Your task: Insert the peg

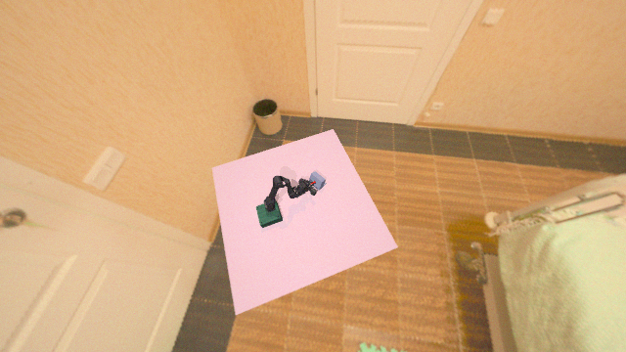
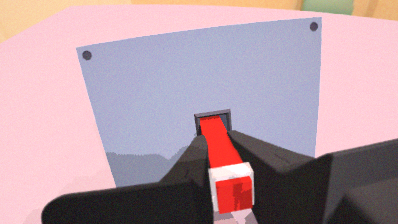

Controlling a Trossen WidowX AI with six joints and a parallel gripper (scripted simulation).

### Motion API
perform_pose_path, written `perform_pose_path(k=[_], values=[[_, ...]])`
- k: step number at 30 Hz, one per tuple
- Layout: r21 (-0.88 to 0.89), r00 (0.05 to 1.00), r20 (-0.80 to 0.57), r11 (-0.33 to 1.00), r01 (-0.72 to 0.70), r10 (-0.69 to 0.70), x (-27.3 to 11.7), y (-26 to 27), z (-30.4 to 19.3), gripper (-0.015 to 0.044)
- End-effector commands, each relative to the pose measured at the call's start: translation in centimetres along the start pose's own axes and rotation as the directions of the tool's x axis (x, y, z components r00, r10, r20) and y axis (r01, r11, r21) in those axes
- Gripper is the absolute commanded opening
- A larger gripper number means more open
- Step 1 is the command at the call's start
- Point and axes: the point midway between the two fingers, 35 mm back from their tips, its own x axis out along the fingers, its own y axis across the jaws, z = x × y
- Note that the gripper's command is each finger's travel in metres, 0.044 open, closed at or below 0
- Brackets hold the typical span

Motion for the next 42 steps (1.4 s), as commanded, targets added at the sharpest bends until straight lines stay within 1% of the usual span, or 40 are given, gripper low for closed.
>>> perform_pose_path(k=[1,17,34,42], values=[[0.000,1.000,0.006,1.000,-0.004,0.004,0.3,0.0,0.3,0.0000],[0.000,1.000,-0.001,1.000,-0.002,0.002,0.2,0.0,0.1,0.0000],[0.000,1.000,-0.001,1.000,-0.001,0.001,-0.1,-0.1,0.1,0.0440],[0.000,1.000,-0.001,1.000,-0.001,0.001,-1.2,-0.2,0.2,0.0440]])
